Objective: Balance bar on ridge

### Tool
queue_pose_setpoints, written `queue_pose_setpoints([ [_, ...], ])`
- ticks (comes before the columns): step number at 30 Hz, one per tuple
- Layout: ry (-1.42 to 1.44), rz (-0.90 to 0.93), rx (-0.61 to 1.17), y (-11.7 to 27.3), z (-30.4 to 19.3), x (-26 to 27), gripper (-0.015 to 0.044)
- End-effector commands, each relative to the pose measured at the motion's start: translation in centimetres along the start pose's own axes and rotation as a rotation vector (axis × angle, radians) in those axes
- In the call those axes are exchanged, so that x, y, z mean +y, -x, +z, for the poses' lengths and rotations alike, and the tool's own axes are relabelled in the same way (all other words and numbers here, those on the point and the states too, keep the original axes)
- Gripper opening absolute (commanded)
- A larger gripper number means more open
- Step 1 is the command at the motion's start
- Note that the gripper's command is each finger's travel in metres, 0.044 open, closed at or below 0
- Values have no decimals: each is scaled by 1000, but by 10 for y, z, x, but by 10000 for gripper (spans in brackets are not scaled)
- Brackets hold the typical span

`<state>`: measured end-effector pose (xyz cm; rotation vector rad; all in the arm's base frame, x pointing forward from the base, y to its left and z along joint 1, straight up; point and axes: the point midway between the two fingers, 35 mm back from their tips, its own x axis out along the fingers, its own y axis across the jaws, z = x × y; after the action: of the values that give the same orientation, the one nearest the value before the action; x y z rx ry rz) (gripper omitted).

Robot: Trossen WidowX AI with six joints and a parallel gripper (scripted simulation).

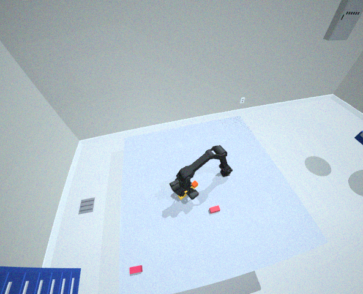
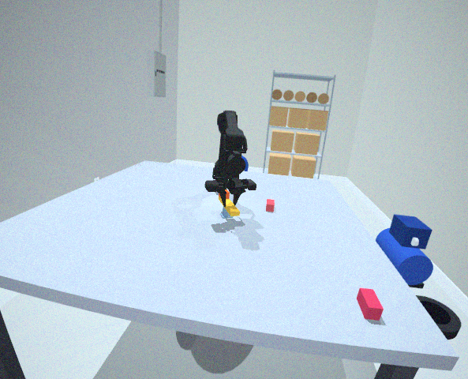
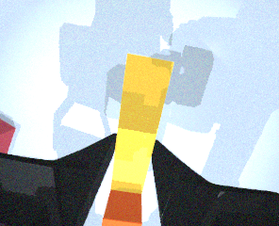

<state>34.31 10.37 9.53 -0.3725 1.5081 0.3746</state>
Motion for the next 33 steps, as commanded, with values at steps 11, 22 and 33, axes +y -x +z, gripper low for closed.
queue_pose_setpoints([
  [11, 0, 0, 0, 0, 0, 0, 171],
  [22, 0, 0, 0, 0, 0, 0, 173],
  [33, 0, 0, 0, 0, 0, 0, 185],
])
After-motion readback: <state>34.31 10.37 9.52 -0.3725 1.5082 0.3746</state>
